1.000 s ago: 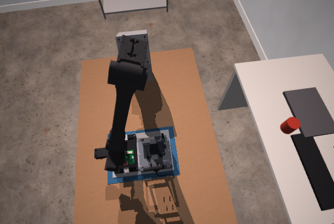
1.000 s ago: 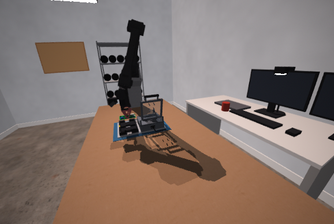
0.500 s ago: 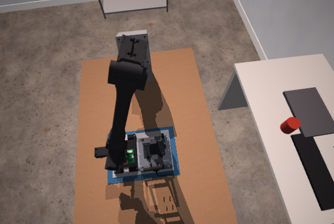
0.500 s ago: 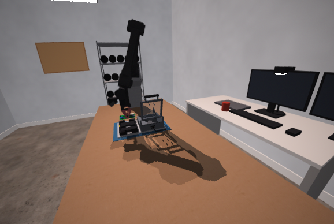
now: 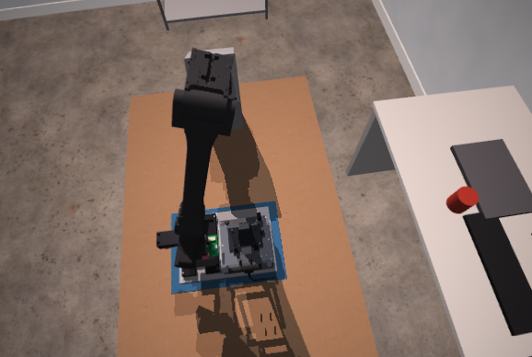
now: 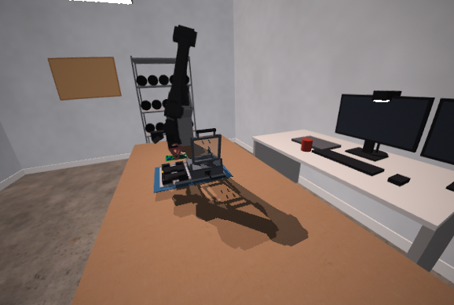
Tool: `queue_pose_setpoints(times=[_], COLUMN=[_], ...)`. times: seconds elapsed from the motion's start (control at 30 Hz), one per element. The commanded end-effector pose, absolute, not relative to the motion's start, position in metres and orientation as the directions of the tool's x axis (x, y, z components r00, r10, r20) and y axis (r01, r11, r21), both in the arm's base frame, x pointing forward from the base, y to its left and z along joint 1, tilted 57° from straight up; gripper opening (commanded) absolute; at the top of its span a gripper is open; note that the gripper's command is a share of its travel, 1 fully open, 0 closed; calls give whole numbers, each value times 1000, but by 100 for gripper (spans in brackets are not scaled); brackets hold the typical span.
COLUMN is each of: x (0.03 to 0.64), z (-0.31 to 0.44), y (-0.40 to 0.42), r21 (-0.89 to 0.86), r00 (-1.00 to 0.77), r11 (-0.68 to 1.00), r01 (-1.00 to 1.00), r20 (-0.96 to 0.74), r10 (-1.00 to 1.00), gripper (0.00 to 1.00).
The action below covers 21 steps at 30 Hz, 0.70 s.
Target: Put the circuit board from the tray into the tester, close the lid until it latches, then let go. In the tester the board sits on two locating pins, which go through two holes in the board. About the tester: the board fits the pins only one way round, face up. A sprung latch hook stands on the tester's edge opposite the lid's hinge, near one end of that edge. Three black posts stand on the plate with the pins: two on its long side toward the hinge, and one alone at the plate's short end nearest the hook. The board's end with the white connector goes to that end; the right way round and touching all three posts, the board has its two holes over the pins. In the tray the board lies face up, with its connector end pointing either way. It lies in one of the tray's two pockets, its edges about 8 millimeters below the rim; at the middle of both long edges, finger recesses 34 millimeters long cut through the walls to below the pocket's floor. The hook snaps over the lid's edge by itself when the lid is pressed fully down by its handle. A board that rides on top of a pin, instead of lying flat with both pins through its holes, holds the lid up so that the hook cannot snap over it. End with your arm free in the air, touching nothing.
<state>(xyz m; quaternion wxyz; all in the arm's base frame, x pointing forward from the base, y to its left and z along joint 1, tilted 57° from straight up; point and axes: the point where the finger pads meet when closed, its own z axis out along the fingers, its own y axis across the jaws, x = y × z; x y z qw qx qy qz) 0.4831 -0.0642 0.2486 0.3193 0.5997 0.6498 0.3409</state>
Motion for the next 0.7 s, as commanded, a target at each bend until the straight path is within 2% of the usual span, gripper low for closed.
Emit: queue_pose_setpoints(times=[0.0, 0.67], x=[478, 459], z=[268, 258], y=[-47, 10], r21=[854, 855], r00=[-80, -82], r11=[43, 39], r01=[519, 517], r20=[-2, 4], r10=[997, 997], gripper=[72, 72])
